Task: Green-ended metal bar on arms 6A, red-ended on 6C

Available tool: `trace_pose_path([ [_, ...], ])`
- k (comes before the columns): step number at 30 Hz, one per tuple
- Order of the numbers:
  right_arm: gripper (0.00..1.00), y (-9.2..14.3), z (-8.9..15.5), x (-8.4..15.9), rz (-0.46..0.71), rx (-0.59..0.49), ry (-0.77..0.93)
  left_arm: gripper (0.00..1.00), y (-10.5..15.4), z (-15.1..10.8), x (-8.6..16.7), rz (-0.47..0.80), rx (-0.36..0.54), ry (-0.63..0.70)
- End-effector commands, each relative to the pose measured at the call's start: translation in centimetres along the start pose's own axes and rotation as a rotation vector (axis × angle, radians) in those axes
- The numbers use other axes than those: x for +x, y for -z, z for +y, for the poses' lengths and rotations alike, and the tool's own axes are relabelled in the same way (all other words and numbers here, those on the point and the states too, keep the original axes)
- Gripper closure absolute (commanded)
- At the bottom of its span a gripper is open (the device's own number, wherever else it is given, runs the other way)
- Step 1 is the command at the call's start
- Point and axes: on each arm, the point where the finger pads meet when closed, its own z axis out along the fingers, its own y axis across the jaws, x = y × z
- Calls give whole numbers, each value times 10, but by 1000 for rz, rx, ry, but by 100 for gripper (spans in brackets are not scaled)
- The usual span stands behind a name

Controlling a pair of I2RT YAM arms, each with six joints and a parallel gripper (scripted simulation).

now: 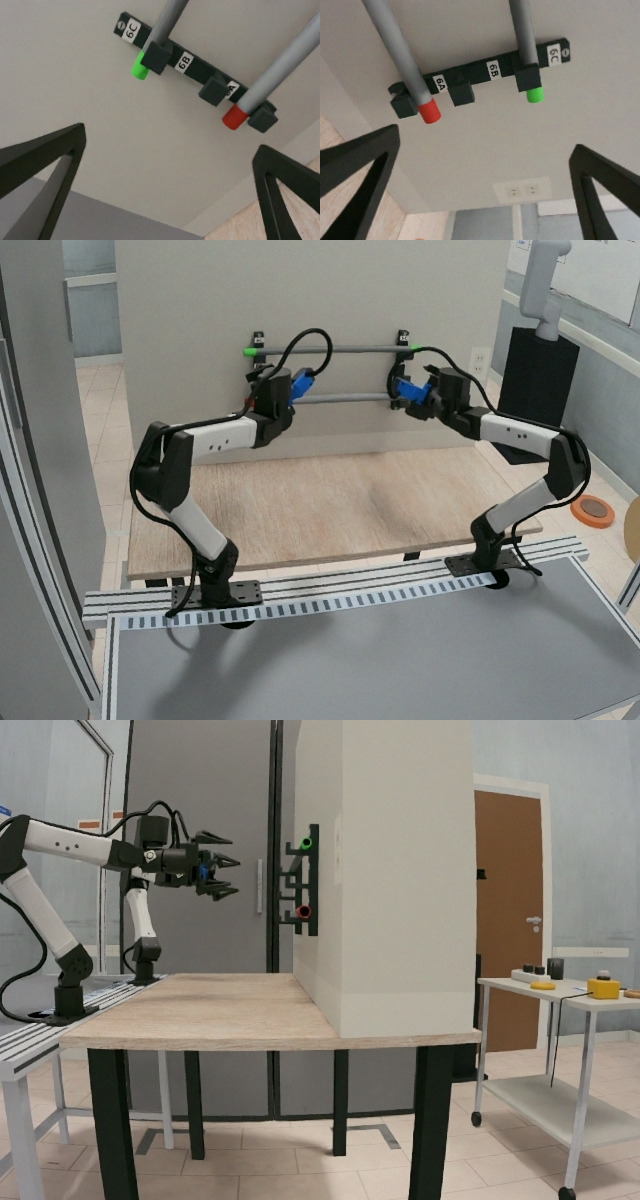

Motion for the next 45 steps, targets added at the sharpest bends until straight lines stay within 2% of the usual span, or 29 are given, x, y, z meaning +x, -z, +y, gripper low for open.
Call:
trace_pose_path([
  [1, 0, 4, -8, -1, 2, 48, 41, 0, 0, -7, -1, 18, -14, -61],
  [31, 0, 17, 20, -26, 2, 45, 392, 0, 16, -41, -43, 15, -21, -416],
  [45, 0, 17, 7, -6, 2, 45, 392, 0, 15, -52, -63, 15, -21, -416],
])
